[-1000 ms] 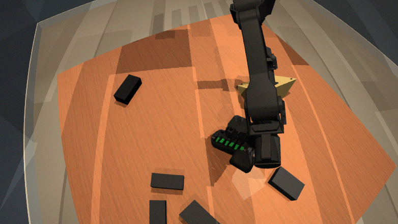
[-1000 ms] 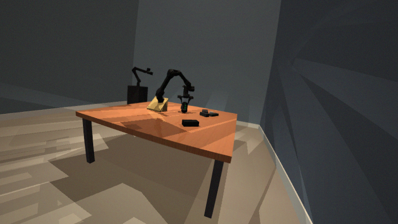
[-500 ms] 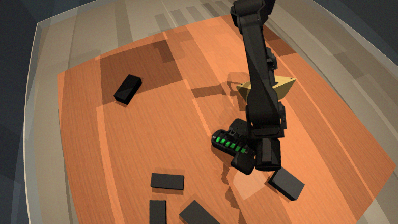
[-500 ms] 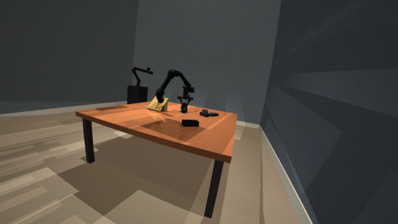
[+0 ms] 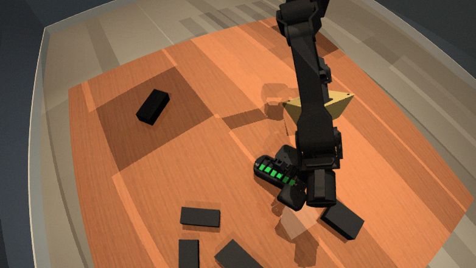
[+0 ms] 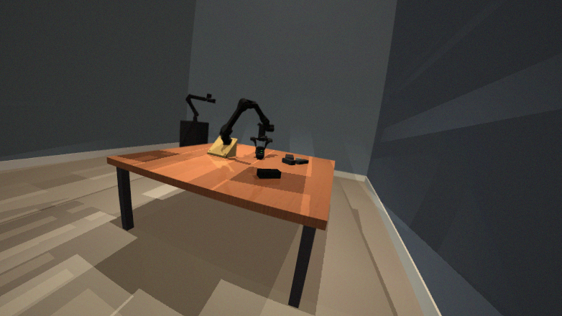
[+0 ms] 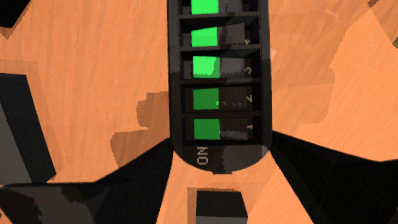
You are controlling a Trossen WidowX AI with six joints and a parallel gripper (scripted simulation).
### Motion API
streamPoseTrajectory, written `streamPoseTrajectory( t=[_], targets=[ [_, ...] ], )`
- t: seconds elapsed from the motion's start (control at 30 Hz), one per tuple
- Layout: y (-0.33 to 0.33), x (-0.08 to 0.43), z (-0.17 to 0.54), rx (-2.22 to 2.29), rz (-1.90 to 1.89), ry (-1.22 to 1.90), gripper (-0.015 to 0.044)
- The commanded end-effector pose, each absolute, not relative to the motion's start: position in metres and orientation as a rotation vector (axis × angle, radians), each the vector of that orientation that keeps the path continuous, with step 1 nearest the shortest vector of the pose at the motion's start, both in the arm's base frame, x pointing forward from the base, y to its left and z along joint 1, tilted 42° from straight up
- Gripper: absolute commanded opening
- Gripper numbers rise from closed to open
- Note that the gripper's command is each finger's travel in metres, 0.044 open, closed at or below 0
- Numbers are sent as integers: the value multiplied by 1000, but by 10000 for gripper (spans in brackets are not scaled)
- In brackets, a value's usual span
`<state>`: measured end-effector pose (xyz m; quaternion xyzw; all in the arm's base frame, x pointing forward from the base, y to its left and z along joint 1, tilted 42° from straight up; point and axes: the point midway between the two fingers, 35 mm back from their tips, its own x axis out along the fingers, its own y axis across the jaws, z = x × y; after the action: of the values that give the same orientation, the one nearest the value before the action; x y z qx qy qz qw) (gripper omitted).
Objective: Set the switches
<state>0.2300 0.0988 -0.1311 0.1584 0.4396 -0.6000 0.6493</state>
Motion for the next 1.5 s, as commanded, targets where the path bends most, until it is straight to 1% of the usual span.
streamPoseTrajectory(
  t=[0.0,1.47],
  targets=[
    [94,226,-133,350,-1374,991,338],
    [83,218,-163,350,-1374,990,338]
  ],
)
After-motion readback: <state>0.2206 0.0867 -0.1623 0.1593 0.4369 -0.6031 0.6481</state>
